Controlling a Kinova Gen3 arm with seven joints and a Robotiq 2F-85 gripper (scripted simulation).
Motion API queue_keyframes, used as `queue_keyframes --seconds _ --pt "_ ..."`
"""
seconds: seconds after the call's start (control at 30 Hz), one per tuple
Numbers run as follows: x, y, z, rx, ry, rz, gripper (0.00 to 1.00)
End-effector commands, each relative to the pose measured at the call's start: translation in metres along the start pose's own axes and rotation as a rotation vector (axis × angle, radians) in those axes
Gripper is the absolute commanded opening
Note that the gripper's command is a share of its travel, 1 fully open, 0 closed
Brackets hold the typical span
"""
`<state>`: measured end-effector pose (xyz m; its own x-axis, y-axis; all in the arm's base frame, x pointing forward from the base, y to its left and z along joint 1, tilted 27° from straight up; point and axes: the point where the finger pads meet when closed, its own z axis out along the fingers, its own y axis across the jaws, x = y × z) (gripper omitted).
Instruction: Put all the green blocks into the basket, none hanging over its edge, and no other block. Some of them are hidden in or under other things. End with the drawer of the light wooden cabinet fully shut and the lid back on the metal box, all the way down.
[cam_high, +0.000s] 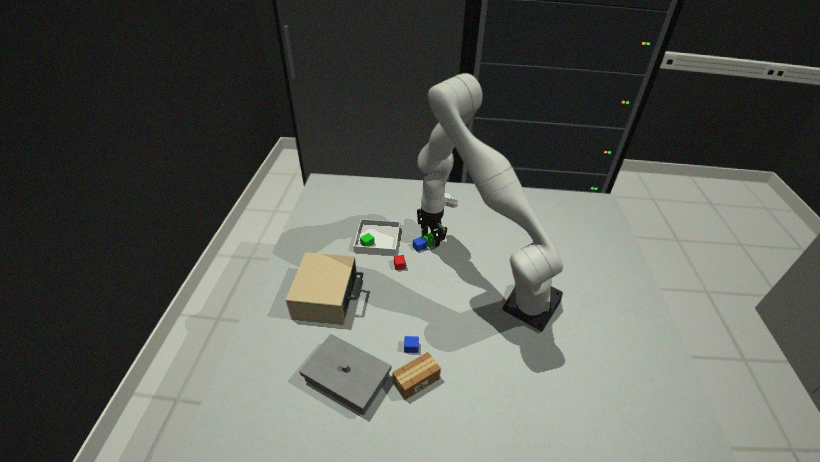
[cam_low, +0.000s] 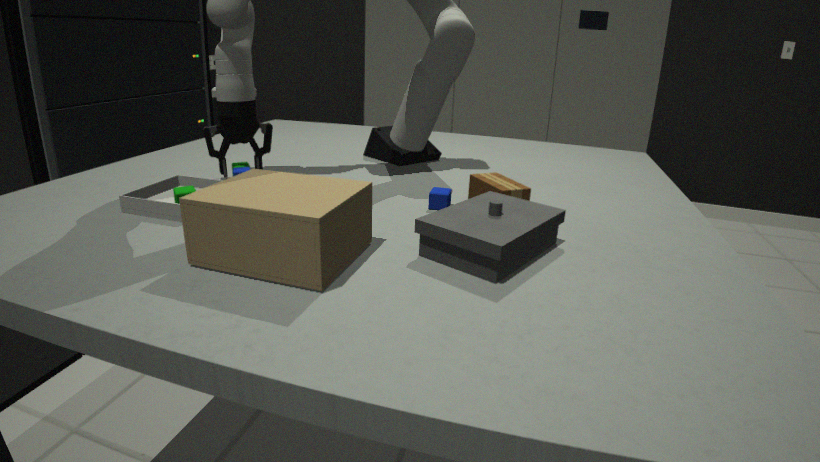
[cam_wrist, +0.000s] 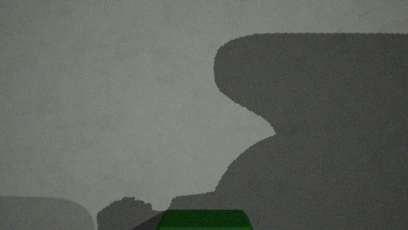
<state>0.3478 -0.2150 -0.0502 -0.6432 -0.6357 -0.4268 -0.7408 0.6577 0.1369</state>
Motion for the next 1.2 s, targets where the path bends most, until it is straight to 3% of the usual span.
queue_keyframes --seconds 0.0,0.2,0.23,1.17 --pt "-0.0010 -0.0003 0.0016 0.003 0.000 0.003 0.70" --pt "-0.0010 -0.0003 0.0016 0.003 0.000 0.003 0.70" --pt "-0.0010 -0.0003 0.0016 0.003 0.000 0.003 0.10" --pt "-0.0010 -0.0002 0.0018 0.003 0.000 0.003 0.10"
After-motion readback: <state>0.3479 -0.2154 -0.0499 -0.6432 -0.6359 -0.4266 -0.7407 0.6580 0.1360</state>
